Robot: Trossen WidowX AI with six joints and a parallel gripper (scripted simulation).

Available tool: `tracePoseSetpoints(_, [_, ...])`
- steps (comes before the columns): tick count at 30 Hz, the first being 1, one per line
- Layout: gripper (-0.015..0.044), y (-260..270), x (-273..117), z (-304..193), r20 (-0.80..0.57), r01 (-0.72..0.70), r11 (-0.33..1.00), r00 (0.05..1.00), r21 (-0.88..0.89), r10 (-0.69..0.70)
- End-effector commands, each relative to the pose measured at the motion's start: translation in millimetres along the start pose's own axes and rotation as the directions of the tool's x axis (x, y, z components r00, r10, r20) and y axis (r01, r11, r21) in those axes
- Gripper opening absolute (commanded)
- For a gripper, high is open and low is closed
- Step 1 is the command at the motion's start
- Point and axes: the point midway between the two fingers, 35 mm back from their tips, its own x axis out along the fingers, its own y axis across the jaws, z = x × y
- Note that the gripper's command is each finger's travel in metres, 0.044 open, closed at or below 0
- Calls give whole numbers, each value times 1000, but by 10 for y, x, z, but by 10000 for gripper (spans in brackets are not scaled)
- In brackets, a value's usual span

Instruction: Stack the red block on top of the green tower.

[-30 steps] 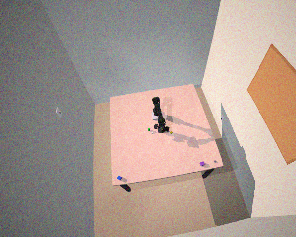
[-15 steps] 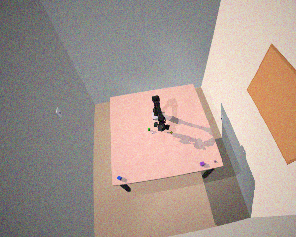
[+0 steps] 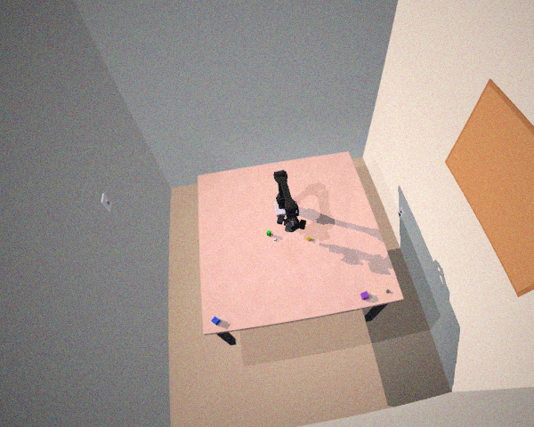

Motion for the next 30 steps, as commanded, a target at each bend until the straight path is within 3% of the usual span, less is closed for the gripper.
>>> tracePoseSetpoints(1, [0,-2,-71,6,4,1,1000,1000,4,-1])
tracePoseSetpoints(8, [0,-28,-72,13,4,2,1000,1000,4,-2])
tracePoseSetpoints(30, [0,-992,-82,304,8,10,1000,1000,4,-10])
